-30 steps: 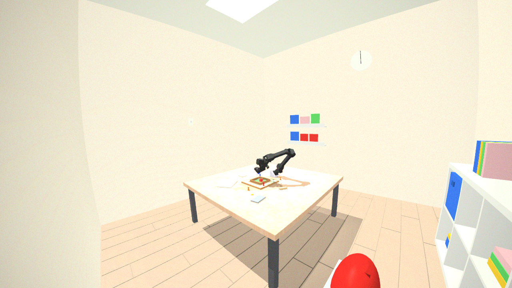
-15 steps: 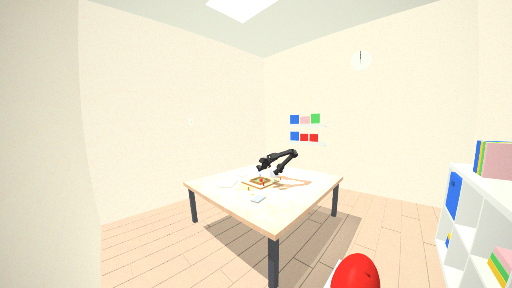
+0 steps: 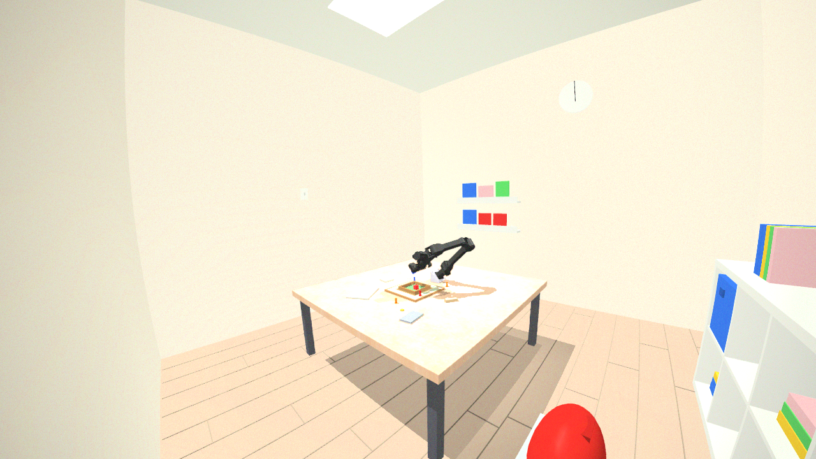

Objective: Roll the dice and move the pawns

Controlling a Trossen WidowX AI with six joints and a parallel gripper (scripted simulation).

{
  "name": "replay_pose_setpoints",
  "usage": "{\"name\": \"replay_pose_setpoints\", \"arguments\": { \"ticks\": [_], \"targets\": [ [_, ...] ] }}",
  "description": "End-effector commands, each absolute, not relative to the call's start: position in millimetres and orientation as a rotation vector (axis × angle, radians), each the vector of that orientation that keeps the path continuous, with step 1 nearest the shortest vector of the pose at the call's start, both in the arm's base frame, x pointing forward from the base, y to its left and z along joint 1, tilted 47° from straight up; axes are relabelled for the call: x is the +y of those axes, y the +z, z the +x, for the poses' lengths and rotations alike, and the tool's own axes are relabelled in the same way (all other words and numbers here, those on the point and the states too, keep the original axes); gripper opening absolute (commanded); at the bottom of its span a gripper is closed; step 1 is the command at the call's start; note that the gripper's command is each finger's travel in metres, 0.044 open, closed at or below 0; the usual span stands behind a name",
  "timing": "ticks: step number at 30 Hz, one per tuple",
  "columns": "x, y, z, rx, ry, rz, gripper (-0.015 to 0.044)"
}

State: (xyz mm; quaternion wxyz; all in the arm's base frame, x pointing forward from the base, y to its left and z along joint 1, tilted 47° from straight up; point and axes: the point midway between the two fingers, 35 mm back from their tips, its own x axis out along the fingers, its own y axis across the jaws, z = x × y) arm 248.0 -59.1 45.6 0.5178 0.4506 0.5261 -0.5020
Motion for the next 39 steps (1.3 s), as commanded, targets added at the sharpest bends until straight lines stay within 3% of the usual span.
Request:
{"name": "replay_pose_setpoints", "arguments": {
  "ticks": [1,11,19,26,28,35,39],
  "targets": [
    [-59,46,248,1.260,-1.203,1.082,0.0184],
    [-88,72,252,1.272,-1.212,1.084,0.0440],
    [-76,35,244,1.794,-0.901,1.482,0.0440],
    [-76,26,241,1.866,-0.826,1.618,0.0440],
    [-72,28,247,1.871,-0.742,1.571,0.0387],
    [-26,60,302,1.785,0.097,1.017,0.0204],
    [11,82,327,1.628,0.539,0.668,0.0200]
  ]
}}
